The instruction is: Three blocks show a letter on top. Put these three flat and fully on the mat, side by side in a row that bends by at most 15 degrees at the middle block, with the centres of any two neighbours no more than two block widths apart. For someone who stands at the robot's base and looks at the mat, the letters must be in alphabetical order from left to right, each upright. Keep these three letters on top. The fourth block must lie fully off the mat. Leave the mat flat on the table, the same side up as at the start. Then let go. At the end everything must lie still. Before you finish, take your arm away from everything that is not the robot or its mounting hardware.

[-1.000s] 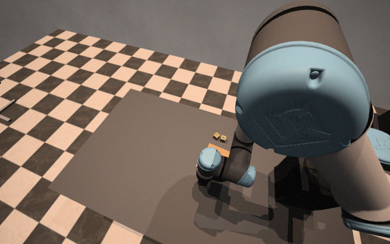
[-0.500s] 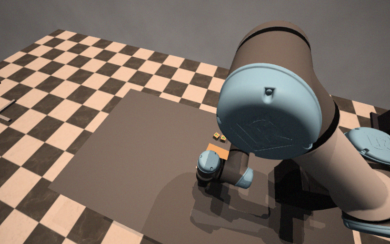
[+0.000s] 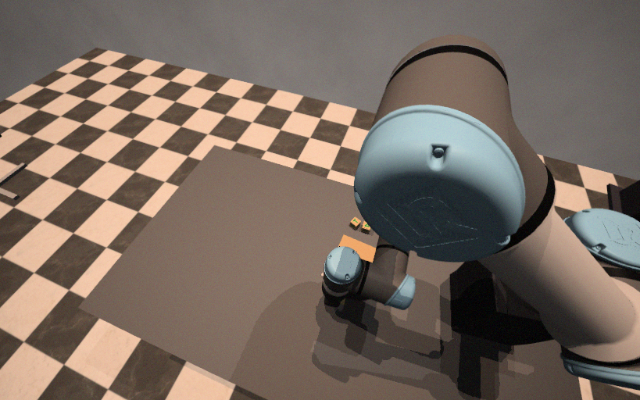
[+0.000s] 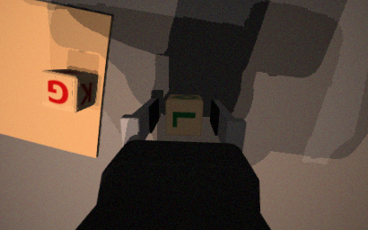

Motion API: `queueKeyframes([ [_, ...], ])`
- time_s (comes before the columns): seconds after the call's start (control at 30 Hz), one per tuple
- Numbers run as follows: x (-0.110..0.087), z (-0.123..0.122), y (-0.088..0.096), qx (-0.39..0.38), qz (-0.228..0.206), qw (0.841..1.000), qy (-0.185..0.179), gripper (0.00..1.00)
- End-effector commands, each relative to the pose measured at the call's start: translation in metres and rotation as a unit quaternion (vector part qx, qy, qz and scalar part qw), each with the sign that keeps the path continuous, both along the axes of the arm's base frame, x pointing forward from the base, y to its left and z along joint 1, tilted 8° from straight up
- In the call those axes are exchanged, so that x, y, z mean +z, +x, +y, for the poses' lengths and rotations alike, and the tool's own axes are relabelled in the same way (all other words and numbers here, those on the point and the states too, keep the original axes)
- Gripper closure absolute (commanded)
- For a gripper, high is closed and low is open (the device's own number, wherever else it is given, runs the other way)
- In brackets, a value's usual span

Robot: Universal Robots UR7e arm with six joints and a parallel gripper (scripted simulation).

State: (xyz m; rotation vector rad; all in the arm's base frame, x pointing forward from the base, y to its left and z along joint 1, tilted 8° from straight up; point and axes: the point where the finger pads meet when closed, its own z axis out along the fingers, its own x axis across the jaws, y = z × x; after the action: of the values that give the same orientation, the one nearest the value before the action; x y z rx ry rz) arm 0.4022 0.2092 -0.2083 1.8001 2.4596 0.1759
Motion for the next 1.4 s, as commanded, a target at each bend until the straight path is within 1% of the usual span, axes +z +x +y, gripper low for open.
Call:
queueKeyframes([
  [0.0,0.0003,0.0007,0.0008,0.000,-0.001,1.000,0.000,0.00],
  [0.67,0.0003,0.0007,0.0008,0.000,-0.001,1.000,0.000,0.00],
  [0.7,0.0003,0.0007,0.0008,0.000,-0.001,1.000,0.000,0.13],
  [1.23,0.0003,0.0007,0.0008,0.000,-0.001,1.000,0.000,0.13],
  [1.27,0.0003,0.0007,0.0008,0.000,-0.001,1.000,0.000,0.43],
  [1.37,0.0003,0.0007,0.0008,0.000,-0.001,1.000,0.000,0.43],
])
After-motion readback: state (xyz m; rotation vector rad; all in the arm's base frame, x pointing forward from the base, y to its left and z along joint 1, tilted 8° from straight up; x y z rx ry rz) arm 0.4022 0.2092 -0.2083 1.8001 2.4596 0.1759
